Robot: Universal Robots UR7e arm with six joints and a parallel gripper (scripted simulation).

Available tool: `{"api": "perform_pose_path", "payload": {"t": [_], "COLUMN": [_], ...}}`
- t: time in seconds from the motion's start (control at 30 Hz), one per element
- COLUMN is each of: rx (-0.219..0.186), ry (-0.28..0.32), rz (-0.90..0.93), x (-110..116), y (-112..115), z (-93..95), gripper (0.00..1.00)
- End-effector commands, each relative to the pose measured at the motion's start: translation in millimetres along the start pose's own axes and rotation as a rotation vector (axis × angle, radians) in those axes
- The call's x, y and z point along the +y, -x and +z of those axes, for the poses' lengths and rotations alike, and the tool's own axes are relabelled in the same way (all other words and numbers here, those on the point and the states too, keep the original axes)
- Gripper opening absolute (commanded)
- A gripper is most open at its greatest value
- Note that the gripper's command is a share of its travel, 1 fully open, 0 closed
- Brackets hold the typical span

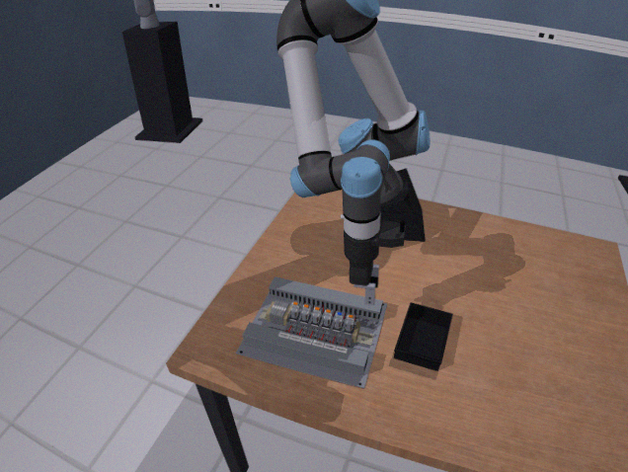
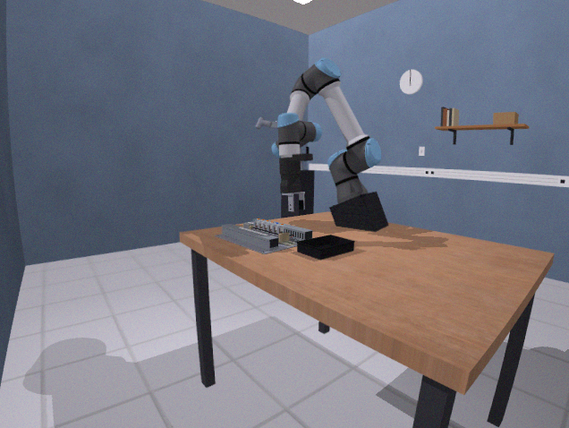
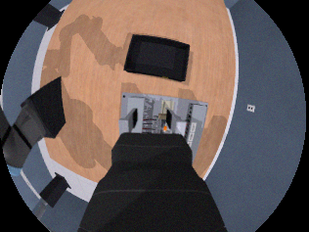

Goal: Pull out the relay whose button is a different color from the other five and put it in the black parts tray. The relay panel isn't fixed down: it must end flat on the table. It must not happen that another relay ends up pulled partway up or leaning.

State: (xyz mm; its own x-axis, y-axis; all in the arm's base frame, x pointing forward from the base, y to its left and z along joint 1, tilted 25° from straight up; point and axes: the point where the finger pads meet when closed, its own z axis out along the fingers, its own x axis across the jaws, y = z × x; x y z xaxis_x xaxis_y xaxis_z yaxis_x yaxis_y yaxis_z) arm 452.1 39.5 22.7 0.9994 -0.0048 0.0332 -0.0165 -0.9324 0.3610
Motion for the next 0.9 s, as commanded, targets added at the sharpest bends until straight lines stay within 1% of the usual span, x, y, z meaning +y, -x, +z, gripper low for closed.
{"api": "perform_pose_path", "payload": {"t": [0.0,0.03,0.53,0.6,0.87], "rx": [0.008,0.008,0.014,0.014,0.016], "ry": [0.005,0.005,0.024,0.024,0.034], "rz": [0.008,0.008,0.036,0.036,0.047], "x": [25,25,85,85,111], "y": [-11,-11,-25,-25,-29], "z": [-3.6,-3.6,-7.9,-7.9,-9.8], "gripper": [0.98,0.98,0.98,0.98,0.98]}}
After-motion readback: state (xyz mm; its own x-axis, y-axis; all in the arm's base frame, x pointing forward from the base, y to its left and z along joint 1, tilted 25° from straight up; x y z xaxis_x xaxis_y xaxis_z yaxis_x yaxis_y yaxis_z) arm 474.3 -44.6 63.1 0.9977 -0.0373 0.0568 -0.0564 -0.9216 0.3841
